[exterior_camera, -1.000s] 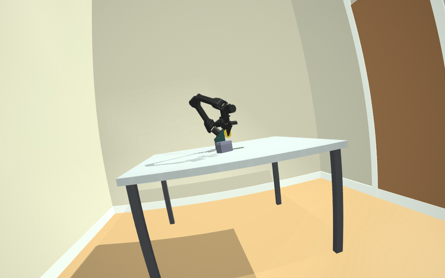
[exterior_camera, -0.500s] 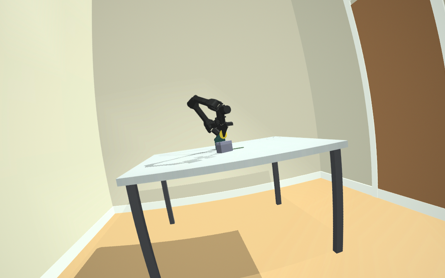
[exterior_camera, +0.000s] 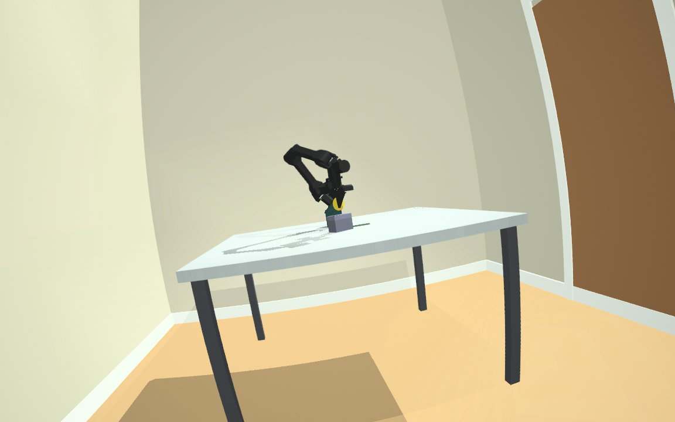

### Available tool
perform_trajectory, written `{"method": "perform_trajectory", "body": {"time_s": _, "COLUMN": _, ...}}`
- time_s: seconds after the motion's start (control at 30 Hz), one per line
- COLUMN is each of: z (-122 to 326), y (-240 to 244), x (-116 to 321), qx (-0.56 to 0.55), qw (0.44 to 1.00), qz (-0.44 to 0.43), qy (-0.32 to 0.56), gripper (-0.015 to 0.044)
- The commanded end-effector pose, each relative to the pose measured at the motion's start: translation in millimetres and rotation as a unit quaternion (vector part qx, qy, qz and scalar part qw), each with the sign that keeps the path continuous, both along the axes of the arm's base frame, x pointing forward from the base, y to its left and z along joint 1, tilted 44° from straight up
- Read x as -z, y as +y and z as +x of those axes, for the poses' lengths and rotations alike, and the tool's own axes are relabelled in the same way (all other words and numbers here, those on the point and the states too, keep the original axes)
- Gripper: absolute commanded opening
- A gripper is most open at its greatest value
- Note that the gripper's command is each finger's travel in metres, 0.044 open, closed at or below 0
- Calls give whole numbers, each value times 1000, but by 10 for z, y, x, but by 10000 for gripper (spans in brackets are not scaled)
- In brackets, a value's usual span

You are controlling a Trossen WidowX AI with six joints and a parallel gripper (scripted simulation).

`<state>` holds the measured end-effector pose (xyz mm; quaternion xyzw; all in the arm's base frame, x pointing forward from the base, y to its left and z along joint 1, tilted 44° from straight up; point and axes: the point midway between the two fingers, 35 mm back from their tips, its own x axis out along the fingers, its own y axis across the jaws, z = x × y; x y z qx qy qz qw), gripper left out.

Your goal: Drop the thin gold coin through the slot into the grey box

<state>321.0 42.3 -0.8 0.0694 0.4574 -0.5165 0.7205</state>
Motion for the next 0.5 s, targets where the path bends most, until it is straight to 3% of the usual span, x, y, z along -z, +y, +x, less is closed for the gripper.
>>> {"method": "perform_trajectory", "body": {"time_s": 0.0, "z": 7, "y": -15, "x": -8, "qx": 1, "qw": 1000, "qz": 0, "qy": 1, "gripper": 0}}
{"method": "perform_trajectory", "body": {"time_s": 0.47, "z": 30, "y": -30, "x": -43, "qx": 2, "qw": 1000, "qz": 0, "qy": 1, "gripper": 0}}
